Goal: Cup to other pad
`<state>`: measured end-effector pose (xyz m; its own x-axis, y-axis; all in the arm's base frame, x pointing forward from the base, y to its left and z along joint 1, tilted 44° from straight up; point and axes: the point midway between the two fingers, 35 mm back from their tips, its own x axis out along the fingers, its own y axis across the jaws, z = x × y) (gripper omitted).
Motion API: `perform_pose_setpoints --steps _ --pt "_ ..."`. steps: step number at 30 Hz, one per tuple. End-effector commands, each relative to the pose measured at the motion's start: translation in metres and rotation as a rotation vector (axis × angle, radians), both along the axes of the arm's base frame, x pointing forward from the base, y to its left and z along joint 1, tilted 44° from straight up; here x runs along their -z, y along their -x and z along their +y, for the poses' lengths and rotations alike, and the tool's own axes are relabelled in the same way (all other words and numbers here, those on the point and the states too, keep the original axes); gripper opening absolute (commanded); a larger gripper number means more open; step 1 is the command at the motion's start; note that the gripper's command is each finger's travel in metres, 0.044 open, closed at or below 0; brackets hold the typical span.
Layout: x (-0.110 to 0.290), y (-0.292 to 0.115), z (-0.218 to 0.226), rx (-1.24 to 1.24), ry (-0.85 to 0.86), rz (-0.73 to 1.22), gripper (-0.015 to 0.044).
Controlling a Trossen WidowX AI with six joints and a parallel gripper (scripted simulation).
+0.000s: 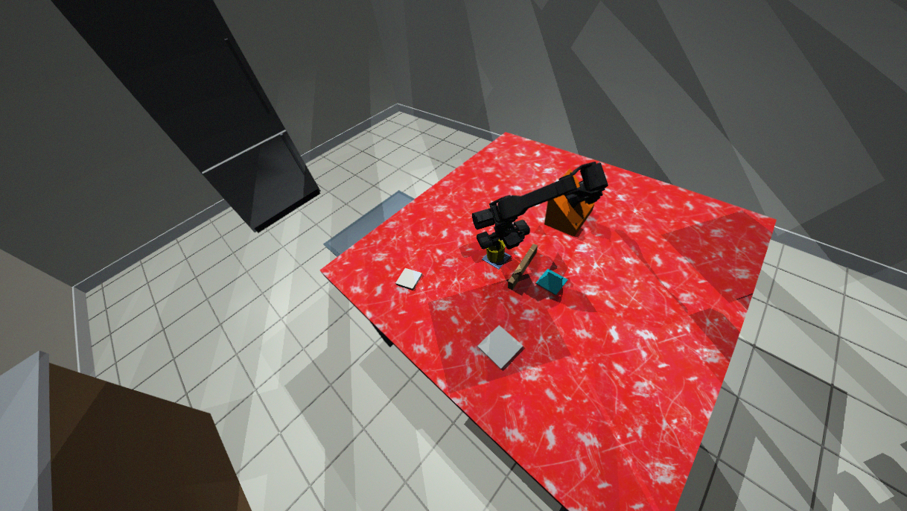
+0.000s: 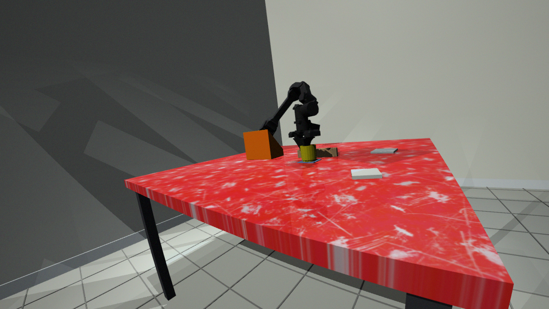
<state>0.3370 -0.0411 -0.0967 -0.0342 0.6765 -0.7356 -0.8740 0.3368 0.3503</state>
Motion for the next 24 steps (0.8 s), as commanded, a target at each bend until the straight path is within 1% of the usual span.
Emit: perform_pose_setpoints --steps 1,23,24 --pt "0.0 0.0 0.0 0.0 0.0 0.0 0.016" --pt "0.0 0.0 0.0 0.0 0.0 0.0 0.0013" --pt "0.0 0.0 0.0 0.0 0.0 0.0 0.0"
